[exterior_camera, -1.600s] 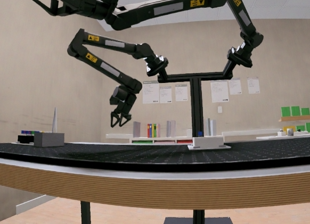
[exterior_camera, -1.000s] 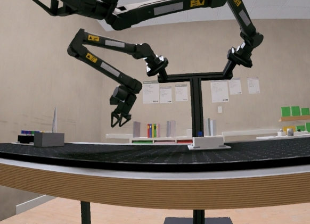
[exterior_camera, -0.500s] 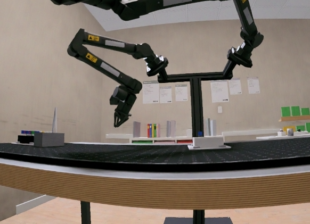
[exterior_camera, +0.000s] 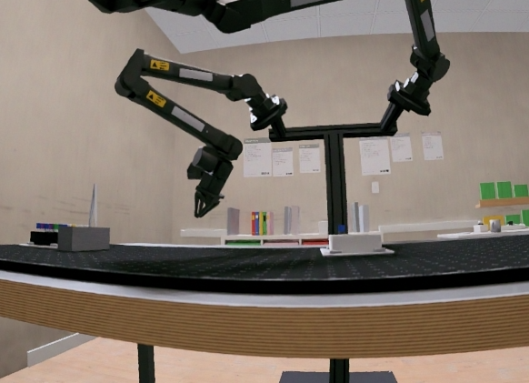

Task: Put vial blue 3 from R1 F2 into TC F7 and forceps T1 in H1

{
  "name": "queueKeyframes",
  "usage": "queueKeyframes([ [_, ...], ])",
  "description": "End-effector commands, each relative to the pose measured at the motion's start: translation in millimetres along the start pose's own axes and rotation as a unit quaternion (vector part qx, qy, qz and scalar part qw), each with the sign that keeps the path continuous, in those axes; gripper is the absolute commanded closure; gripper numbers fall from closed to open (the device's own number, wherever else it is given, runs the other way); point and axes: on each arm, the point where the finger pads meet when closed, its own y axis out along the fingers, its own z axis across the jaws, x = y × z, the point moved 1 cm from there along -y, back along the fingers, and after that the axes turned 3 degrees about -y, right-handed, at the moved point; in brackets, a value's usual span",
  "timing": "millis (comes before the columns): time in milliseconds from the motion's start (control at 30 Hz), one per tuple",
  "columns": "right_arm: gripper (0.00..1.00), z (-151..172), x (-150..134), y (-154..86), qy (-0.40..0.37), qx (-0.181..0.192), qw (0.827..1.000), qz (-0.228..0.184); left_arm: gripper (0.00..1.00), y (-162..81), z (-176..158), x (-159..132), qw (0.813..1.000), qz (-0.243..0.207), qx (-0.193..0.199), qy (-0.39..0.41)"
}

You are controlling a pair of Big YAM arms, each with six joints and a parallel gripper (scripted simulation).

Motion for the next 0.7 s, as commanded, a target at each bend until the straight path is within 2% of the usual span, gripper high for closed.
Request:
queueKeyframes([
  [0, 0.76, -6, 0, -9, -0.003, -0.007, 1.0, 0.006, 0.0, 11, 40, 4, 1.0, -0.004, 0.022, -0.007],
  [67, 0.76, -6, 0, -9, -0.003, -0.007, 1.0, 0.006, 0.0, 11, 40, 4, 1.0, -0.004, 0.022, -0.007],
  [100, 0.76, -6, 0, -9, -0.003, -0.007, 1.0, 0.006, 0.0, 6, 23, -30, 1.0, 0.014, 0.012, 0.001],
  [167, 0.76, -6, 0, -9, -0.003, -0.007, 1.0, 0.006, 0.0, -3, -3, -16, 1.0, 0.007, -0.002, -0.001],
  [233, 0.76, -6, 0, -9, -0.003, -0.007, 1.0, 0.006, 0.0, -5, -8, -13, 1.0, 0.005, -0.005, -0.001],
  [267, 0.76, -6, 0, -9, -0.003, -0.007, 1.0, 0.006, 0.0, -1, 6, -20, 1.0, 0.028, 0.003, 0.002],
  [300, 0.76, -6, 0, -9, -0.003, -0.007, 1.0, 0.006, 0.0, 9, 41, 3, 0.999, 0.029, 0.025, -0.002],
  [333, 0.76, -6, 0, -9, -0.003, -0.007, 1.0, 0.006, 0.0, 11, 50, -1, 0.999, 0.034, 0.029, -0.001],
  [667, 0.76, -6, 0, -9, -0.003, -0.007, 1.0, 0.006, 0.0, 12, 84, 0, 0.999, 0.021, 0.033, -0.005],
])
